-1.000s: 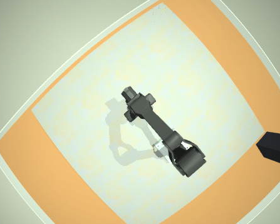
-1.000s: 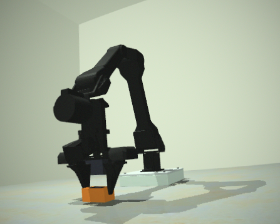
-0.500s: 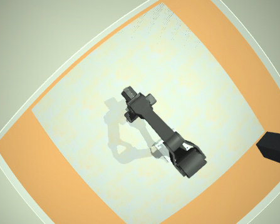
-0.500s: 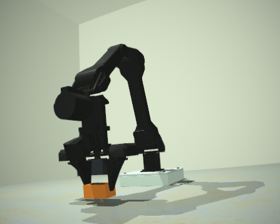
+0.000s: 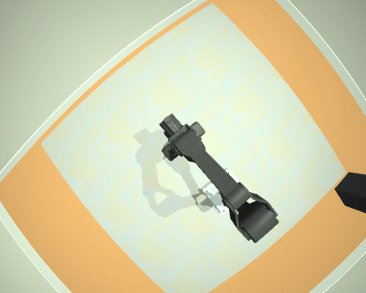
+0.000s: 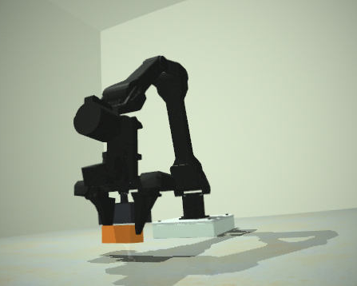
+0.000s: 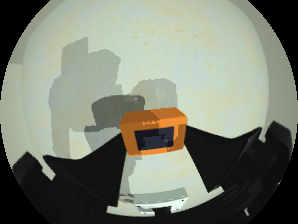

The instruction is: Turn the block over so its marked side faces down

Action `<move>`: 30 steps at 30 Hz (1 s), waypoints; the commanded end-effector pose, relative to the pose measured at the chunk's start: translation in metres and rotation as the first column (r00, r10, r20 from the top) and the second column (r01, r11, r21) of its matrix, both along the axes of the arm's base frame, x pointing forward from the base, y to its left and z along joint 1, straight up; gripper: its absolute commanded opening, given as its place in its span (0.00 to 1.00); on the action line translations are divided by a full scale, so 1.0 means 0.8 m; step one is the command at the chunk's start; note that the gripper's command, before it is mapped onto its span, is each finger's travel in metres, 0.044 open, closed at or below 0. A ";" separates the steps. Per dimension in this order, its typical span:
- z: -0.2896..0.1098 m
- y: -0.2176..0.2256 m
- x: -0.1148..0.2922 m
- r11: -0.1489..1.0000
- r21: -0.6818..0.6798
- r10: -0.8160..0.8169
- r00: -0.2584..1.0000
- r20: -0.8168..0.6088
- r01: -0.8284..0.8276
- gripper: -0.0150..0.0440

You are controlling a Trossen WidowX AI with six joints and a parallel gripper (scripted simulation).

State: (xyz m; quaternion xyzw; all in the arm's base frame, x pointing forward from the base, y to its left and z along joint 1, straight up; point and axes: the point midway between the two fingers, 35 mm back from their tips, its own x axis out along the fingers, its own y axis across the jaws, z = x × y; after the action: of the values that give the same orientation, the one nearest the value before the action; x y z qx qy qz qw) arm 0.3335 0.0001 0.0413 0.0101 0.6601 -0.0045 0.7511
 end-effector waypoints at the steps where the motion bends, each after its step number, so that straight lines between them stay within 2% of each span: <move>1: -0.002 -0.001 0.000 1.000 -0.006 -0.004 0.998 0.069 0.004 0.25; 23: -0.004 -0.001 -0.008 1.000 -0.011 -0.004 0.910 0.414 0.010 0.25; 30: -0.004 -0.001 -0.009 1.000 -0.011 -0.004 0.899 0.438 0.010 0.25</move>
State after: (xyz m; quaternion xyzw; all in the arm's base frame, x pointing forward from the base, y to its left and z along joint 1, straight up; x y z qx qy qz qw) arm 0.3259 0.0003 0.0372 0.0078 0.4835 -0.0064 0.8753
